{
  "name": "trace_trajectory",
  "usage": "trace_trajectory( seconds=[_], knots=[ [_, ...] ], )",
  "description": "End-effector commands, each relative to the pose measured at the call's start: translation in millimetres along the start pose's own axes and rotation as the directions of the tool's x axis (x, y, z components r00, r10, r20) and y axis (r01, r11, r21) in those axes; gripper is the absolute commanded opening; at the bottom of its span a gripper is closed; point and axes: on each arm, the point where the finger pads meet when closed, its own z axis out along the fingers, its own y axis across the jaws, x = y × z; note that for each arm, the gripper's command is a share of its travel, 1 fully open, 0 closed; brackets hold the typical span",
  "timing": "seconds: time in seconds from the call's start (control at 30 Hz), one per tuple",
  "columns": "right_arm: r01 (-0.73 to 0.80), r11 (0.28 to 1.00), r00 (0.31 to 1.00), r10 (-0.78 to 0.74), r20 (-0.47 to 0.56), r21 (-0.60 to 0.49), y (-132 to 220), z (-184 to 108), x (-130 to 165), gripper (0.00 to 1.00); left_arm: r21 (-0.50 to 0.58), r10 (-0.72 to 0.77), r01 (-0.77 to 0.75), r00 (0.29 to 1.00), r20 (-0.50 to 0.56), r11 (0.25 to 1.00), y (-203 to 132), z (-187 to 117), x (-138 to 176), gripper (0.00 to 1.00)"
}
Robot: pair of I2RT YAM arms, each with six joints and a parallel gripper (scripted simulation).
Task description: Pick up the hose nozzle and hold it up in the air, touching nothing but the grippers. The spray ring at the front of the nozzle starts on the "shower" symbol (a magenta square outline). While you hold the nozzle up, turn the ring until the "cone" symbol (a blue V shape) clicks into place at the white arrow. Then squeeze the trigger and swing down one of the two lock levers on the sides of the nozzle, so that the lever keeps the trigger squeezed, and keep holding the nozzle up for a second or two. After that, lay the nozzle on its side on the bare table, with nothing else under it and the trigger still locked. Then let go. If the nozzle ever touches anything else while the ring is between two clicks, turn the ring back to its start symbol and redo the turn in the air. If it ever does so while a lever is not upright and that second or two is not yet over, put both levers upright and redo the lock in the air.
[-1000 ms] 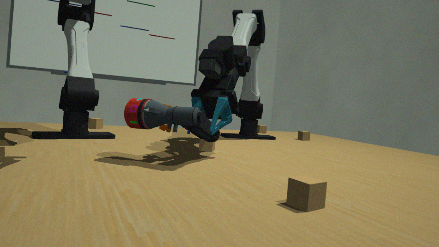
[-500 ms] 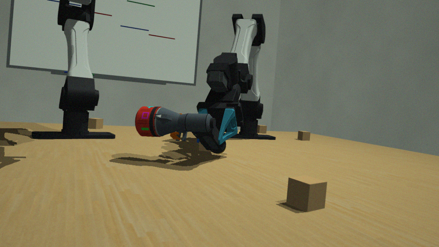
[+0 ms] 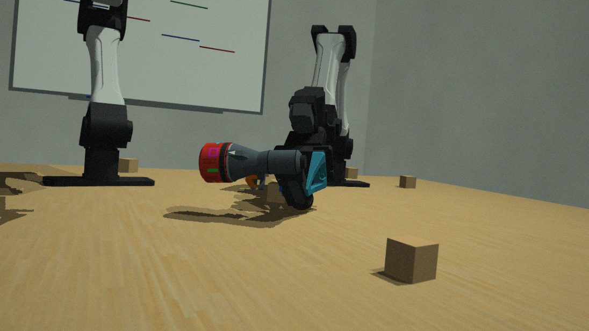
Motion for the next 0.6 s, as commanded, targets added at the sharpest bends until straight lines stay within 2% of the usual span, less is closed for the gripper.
trace_trajectory(
  seconds=[0.0, 0.2, 0.37, 0.4, 0.47, 0.5, 0.57],
  knots=[
    [0.006, 1.000, 1.000, -0.006, 0.006, -0.009, 3.4, -1.2, 1.1, 0.37, -0.043, -0.039, 0.052, 0.964, 0.264, 0.998, 14.7, -7.5, -57.4, 0.36],
    [0.006, 1.000, 1.000, -0.006, 0.006, -0.009, 3.4, -1.2, 1.1, 0.37, -0.080, -0.049, 0.084, 0.930, 0.365, 0.993, 29.0, -42.4, -73.7, 0.36],
    [0.006, 1.000, 1.000, -0.006, 0.006, -0.009, 3.4, -1.2, 1.1, 0.37, -0.126, -0.061, 0.124, 0.907, 0.418, 0.984, 38.7, -56.6, -47.1, 0.36],
    [0.006, 1.000, 1.000, -0.006, 0.006, -0.009, 3.4, -1.2, 1.1, 0.37, -0.120, -0.060, 0.124, 0.899, 0.434, 0.985, 40.9, -66.4, -59.3, 0.36],
    [0.006, 1.000, 1.000, -0.006, 0.006, -0.009, 3.4, -1.2, 1.1, 0.37, -0.120, -0.060, 0.124, 0.899, 0.434, 0.985, 40.9, -66.4, -59.3, 0.36],
    [0.006, 1.000, 1.000, -0.006, 0.006, -0.009, 3.4, -1.2, 1.1, 0.37, -0.112, -0.061, 0.125, 0.889, 0.453, 0.986, 37.6, -75.5, -76.7, 0.36],
    [0.006, 1.000, 1.000, -0.006, 0.006, -0.009, 3.4, -1.2, 1.1, 0.37, -0.112, -0.061, 0.128, 0.882, 0.466, 0.985, 36.2, -75.6, -72.9, 0.36]
  ],
)
